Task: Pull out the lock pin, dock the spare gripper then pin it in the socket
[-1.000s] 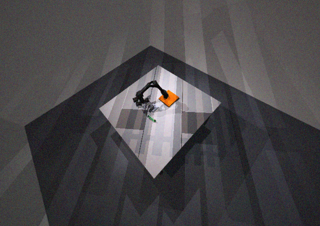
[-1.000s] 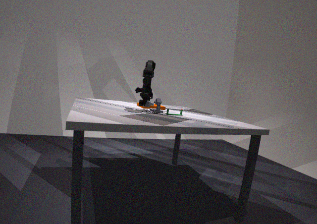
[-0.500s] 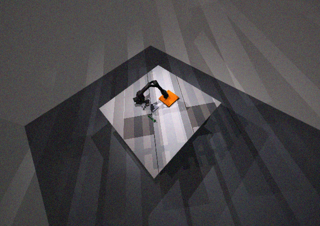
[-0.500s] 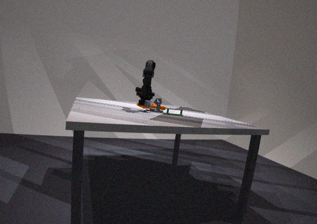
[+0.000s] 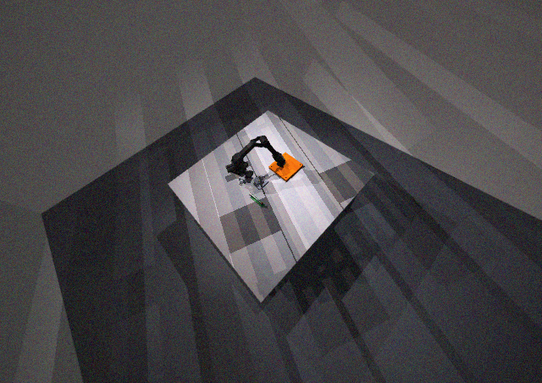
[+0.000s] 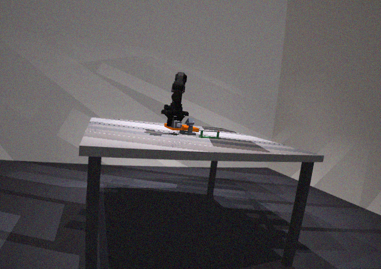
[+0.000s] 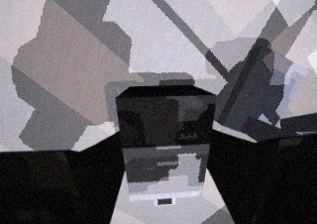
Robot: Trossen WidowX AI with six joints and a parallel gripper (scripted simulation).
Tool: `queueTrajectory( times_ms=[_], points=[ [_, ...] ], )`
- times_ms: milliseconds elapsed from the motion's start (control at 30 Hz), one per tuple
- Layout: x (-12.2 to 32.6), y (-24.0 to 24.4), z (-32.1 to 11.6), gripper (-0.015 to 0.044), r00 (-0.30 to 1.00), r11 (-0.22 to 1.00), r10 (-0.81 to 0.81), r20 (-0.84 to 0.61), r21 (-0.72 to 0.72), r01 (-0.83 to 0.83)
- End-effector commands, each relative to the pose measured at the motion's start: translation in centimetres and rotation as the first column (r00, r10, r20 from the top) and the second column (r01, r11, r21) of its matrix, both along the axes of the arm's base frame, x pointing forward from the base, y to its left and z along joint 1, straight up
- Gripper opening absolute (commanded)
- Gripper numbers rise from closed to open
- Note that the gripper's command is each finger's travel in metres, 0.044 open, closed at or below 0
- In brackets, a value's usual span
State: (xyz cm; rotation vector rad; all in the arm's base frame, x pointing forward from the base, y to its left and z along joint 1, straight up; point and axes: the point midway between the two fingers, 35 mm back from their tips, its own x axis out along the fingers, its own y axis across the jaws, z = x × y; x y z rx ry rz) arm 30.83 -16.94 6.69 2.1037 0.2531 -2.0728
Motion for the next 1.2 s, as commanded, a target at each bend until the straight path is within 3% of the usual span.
queueTrajectory(
  times_ms=[0, 167, 1100, 1167],
  points=[
    [0.0, 0.0, 0.3, 0.0000, 0.995, 0.995, -0.098, 0.011, -0.004, 0.098],
    [-0.1, 0.0, 0.3, 0.0000, 0.983, 0.983, -0.184, 0.012, -0.002, 0.184],
    [-0.1, 0.0, -4.5, 0.0000, 0.983, 0.983, -0.184, 0.012, -0.002, 0.184],
    [-0.1, 0.1, -4.1, 0.0053, 0.984, 0.984, -0.180, 0.008, -0.001, 0.180]
  ],
)
